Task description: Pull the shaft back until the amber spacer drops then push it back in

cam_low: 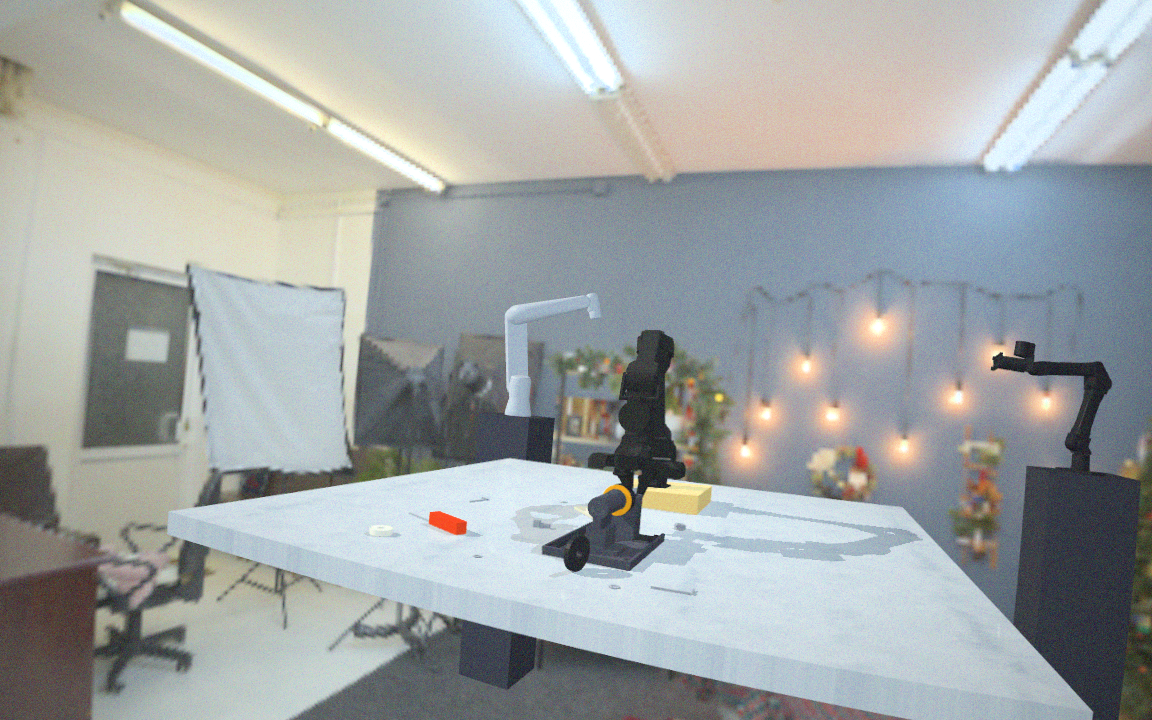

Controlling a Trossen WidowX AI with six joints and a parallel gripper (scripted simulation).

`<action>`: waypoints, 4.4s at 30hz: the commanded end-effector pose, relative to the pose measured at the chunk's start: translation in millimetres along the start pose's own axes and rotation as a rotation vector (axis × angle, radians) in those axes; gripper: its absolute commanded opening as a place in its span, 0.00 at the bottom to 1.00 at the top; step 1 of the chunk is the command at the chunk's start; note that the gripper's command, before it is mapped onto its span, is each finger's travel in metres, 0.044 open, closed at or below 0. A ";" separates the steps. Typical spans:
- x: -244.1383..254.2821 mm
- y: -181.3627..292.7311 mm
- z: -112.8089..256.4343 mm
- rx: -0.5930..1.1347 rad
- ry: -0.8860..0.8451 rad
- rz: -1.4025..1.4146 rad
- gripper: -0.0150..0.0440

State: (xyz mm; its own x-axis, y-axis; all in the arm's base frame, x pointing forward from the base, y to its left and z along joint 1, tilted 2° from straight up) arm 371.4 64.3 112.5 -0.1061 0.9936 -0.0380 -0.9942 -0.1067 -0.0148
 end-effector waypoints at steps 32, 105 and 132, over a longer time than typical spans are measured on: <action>0.4 3.8 -0.1 0.003 -0.001 -0.002 0.25; 0.9 10.3 -0.2 0.004 -0.001 -0.001 0.25; 1.1 12.7 -0.3 0.004 -0.001 -0.001 0.25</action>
State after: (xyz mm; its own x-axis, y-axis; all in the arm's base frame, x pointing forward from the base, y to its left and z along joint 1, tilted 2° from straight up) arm 359.6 63.9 112.1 -0.1057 0.9937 -0.0380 -0.9942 -0.1063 -0.0145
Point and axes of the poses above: the point midway between the two fingers, 35 mm back from their tips, its own z axis back along the fingers, its own x axis across the jaws, y = z × x, the point moved 7 cm from there along z, back along the fingers, and after that the axes turned 4 degrees about z, right-handed, at the moved point
